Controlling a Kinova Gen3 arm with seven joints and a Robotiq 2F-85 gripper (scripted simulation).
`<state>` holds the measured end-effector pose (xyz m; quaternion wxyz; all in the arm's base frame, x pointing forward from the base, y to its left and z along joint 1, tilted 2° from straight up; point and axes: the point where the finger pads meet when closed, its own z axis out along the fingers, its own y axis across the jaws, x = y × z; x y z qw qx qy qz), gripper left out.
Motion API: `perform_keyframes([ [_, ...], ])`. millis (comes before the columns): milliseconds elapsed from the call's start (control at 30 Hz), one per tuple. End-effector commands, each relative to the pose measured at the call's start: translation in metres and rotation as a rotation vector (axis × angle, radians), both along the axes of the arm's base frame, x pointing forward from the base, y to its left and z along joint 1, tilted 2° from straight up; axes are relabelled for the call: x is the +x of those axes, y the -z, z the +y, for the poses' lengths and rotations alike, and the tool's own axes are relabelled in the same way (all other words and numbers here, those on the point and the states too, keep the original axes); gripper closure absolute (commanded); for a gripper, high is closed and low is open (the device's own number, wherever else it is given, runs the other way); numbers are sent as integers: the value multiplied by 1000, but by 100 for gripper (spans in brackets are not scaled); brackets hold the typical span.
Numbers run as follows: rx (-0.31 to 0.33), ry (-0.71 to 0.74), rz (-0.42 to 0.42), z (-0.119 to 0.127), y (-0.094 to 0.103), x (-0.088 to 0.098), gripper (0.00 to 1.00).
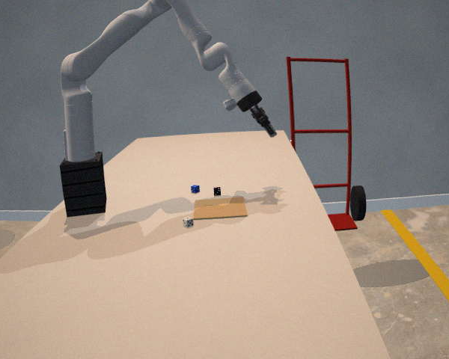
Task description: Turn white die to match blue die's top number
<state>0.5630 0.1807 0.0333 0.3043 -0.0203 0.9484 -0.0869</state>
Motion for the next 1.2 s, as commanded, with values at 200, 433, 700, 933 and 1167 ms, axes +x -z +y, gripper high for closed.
perform_keyframes([
  [200, 84, 156, 69, -95, 2, 10, 0],
  [433, 114, 201, 108, -124, 6, 5, 0],
  [700, 171, 293, 186, -177, 13, -14, 0],
  [933, 226, 383, 259, -222, 18, -39, 0],
  [1167, 276, 467, 325, -257, 21, -67, 0],
])
